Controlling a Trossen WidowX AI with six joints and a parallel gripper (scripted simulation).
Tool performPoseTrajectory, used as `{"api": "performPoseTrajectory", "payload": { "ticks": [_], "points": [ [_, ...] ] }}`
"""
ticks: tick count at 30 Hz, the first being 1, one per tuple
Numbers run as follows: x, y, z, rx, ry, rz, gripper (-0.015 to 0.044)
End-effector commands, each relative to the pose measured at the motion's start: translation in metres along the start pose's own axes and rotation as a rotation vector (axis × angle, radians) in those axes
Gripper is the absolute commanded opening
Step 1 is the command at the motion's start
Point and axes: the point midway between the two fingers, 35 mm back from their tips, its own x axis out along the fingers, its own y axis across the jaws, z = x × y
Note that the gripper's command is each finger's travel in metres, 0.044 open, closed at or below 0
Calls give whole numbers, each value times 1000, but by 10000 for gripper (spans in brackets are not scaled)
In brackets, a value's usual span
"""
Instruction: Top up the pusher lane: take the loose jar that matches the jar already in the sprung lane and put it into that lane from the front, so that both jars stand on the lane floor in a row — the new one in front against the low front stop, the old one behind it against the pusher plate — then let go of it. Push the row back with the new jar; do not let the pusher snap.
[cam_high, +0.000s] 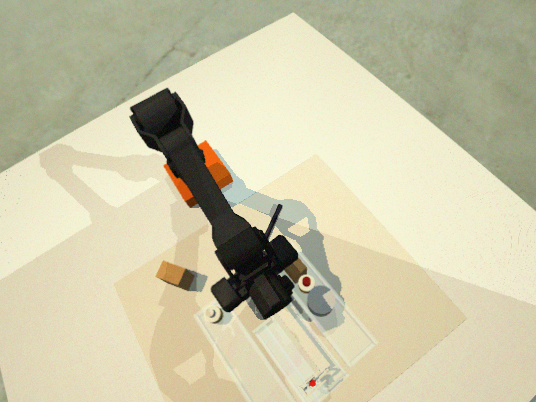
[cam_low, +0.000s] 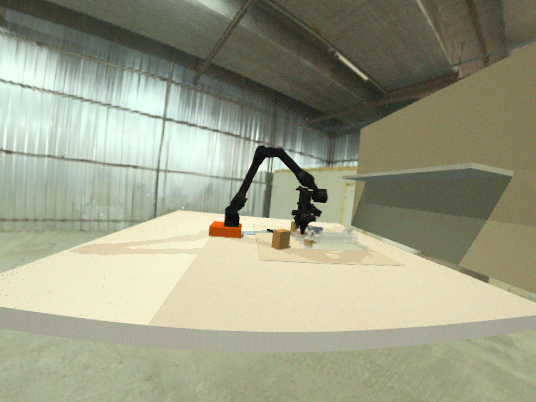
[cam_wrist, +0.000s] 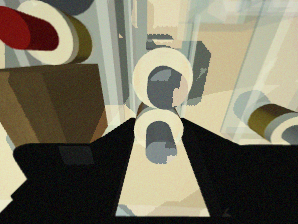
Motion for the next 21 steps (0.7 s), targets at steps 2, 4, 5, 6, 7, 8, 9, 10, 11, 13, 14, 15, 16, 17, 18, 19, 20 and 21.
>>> {"api": "performPoseTrajectory", "payload": {
  "ticks": [2,4,5,6,7,8,9,10,11,13,14,15,16,17,18,19,20,21],
  "points": [
    [0,-1,2,5,-12,-4,0],
    [0,-1,1,5,-12,-4,0],
    [0,-1,1,5,-12,-4,0],
    [0,-1,1,5,-12,-4,0],
    [0,-1,1,5,-12,-4,0],
    [0,-1,1,5,-12,-4,0],
    [0,-1,1,5,-12,-4,0],
    [0,-1,0,5,-12,-4,0],
    [0,-1,0,5,-12,-4,0],
    [0,-1,0,5,-12,-4,0],
    [0,-1,0,5,-12,-4,0],
    [0,-1,0,5,-12,-4,0],
    [0,-1,-1,5,-12,-4,0],
    [0,-1,-1,5,-12,-4,0],
    [0,-1,-1,5,-12,-4,0],
    [0,-1,-1,5,-12,-4,0],
    [0,-1,-1,5,-12,-4,0],
    [0,-1,-1,5,-12,-4,0]
  ]
}}
